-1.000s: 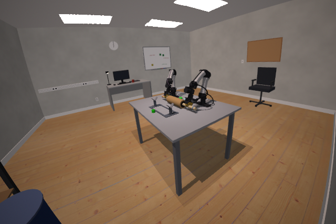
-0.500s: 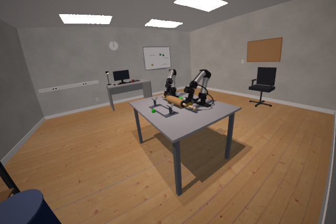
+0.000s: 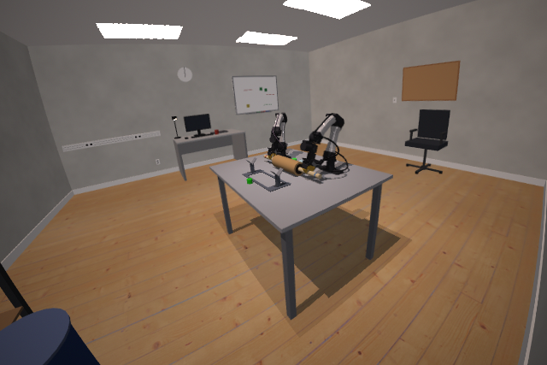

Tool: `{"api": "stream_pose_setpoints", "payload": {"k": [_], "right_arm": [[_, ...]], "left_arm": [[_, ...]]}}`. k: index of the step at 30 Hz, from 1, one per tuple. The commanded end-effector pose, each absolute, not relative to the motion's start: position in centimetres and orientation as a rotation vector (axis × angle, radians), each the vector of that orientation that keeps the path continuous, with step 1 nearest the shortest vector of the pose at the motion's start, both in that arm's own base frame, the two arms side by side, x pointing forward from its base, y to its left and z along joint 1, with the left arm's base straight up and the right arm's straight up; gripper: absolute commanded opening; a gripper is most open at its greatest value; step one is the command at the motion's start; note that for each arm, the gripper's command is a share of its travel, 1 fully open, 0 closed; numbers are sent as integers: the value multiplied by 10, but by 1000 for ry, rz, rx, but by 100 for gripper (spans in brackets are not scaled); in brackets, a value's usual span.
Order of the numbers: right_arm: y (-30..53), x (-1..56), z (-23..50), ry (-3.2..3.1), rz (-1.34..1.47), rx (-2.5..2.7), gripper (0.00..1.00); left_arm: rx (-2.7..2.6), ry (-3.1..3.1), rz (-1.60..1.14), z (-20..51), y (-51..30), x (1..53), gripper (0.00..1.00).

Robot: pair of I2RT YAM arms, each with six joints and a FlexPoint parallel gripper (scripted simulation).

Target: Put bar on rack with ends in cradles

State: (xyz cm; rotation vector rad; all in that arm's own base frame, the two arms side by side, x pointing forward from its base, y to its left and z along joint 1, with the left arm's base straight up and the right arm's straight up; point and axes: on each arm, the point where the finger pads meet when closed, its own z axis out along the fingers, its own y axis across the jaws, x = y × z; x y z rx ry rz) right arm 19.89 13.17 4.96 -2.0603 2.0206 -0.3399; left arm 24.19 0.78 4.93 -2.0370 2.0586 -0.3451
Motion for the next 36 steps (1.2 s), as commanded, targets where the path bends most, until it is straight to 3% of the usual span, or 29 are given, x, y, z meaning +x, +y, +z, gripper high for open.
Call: {"api": "stream_pose_setpoints", "payload": {"k": [1,36], "right_arm": [[135,215,77,1982,-416,-1989,22],[142,246,163,1952,-457,-1952,22]], "left_arm": [[-1966,2007,-434,79,10,263,21],[-1931,1977,-479,164,16,295,21]]}}
